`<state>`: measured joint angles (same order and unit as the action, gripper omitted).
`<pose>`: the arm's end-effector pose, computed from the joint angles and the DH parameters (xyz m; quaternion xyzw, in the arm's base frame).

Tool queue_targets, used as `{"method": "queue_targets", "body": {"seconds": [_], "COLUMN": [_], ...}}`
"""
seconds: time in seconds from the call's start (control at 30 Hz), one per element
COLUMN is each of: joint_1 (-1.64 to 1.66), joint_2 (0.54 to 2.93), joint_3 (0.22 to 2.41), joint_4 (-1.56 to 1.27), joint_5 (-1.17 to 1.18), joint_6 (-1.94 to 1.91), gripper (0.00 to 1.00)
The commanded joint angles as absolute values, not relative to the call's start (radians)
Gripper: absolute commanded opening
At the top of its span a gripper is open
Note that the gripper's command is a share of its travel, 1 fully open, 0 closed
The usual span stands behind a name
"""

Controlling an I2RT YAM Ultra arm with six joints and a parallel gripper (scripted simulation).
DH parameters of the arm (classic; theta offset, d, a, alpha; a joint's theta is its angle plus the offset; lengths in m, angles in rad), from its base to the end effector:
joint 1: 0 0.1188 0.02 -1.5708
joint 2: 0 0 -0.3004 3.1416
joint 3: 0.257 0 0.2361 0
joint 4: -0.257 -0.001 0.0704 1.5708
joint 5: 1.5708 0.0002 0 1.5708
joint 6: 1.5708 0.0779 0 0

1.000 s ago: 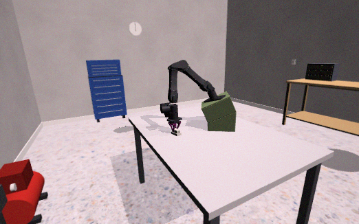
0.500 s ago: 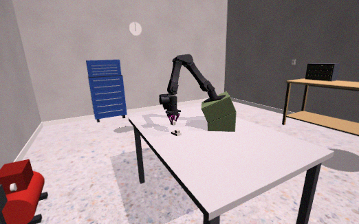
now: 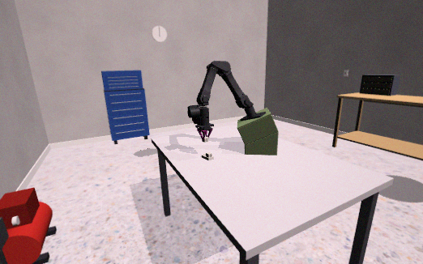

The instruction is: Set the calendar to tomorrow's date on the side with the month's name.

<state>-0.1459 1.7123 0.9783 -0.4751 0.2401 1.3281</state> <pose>0.3176 -0.0644 0.1711 0.6723 0.7087 0.0017 0.2139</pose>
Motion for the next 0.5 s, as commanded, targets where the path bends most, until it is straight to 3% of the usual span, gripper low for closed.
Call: {"method": "queue_targets", "body": {"seconds": [0.0,0.47], "joint_1": [-0.144,0.296], "joint_2": [1.706,1.903], "joint_3": [0.983,1.002], "joint_4": [-0.487,-0.453], "joint_5": [0.249,0.367], "joint_6": [1.33,1.599], "gripper": [0.26,0.26]}}
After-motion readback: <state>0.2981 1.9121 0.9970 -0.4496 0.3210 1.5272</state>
